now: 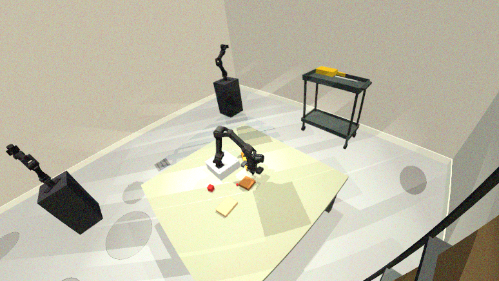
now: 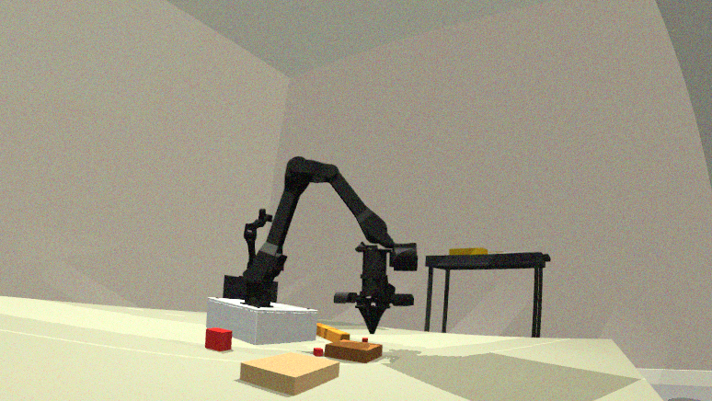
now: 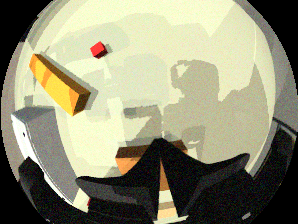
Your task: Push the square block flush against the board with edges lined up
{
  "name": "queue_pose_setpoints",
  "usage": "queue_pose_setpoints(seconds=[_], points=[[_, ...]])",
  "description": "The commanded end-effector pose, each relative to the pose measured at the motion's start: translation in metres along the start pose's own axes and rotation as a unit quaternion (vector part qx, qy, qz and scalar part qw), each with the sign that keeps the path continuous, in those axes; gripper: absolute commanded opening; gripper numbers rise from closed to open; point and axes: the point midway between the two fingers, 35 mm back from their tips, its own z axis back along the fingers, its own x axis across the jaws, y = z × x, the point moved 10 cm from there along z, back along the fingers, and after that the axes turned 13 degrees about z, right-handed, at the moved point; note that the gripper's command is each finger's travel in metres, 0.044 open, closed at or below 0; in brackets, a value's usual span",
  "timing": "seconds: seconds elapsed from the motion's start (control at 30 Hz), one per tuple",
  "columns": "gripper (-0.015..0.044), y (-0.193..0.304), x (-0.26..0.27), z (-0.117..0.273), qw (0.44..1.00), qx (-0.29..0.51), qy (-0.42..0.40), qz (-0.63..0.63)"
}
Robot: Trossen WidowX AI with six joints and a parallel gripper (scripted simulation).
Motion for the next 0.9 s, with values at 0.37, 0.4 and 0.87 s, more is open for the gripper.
queue_pose_setpoints(seconds=[0.37,0.4,0.87], points=[[0.0000,0.008,0.006,-0.039,1.000,0.003,-0.015,0.005],[0.0000,0.009,0.006,-0.039,1.000,0.003,-0.015,0.005],[0.0000,0.032,0.008,-0.039,1.000,0.004,-0.015,0.005]])
